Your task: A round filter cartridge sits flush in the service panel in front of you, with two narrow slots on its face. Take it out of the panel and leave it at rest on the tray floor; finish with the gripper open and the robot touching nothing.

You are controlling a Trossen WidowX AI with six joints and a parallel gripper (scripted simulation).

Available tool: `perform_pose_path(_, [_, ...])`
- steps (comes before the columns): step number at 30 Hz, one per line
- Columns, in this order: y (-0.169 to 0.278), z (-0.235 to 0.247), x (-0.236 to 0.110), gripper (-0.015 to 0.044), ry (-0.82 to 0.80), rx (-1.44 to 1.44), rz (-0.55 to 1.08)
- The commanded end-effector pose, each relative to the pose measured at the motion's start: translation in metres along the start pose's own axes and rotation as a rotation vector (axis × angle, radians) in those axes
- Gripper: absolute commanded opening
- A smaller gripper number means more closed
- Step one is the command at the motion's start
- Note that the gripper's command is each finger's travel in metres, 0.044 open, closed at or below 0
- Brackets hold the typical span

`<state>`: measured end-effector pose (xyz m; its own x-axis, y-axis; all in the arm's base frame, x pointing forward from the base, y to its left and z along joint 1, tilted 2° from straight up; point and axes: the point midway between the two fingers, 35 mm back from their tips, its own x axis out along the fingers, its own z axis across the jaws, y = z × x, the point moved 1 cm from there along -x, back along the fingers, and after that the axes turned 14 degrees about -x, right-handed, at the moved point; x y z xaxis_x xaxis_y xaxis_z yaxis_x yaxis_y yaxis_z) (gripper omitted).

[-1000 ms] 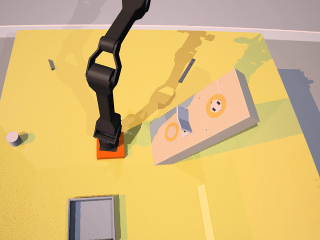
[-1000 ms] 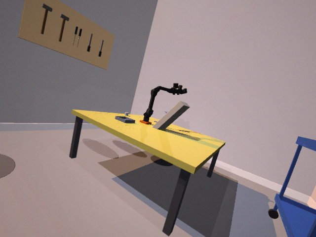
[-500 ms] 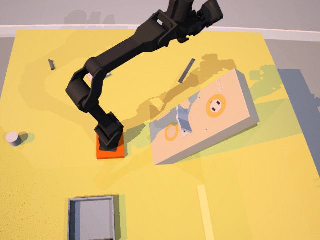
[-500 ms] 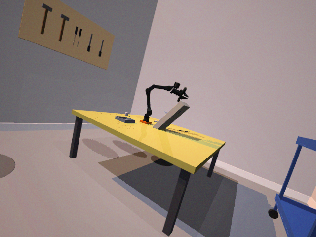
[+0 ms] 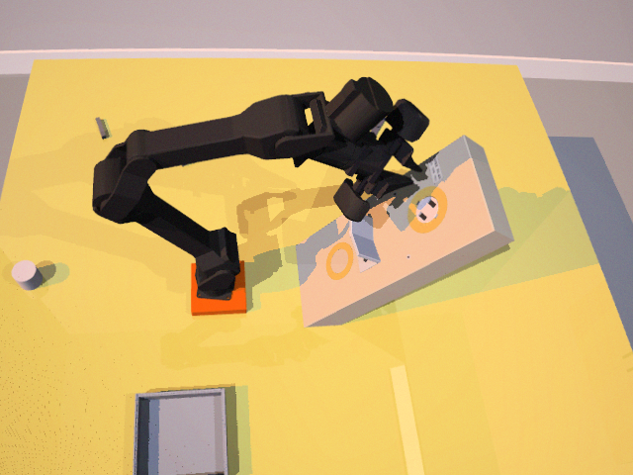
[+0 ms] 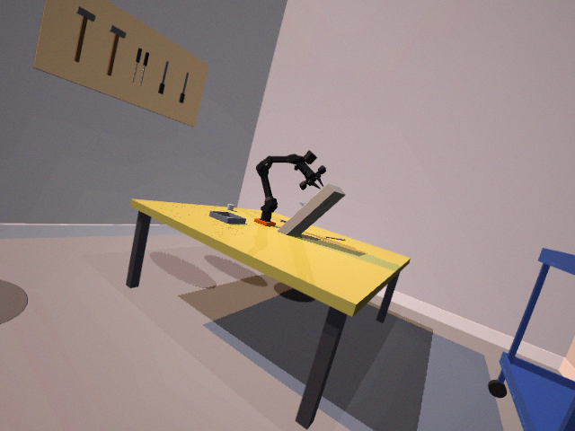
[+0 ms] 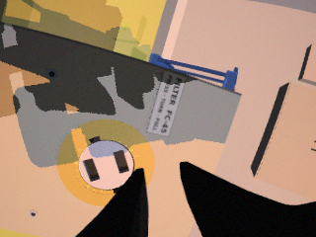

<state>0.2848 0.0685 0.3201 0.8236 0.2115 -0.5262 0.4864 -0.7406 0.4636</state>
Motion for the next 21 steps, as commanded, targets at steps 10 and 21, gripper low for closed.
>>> perform_pose_path(10, [0.006,0.035,-0.009,0.0096,-0.096,-0.118,0.012])
perform_pose_path(21, [0.007,0.036,0.008,0.0096,-0.095,-0.118,0.013])
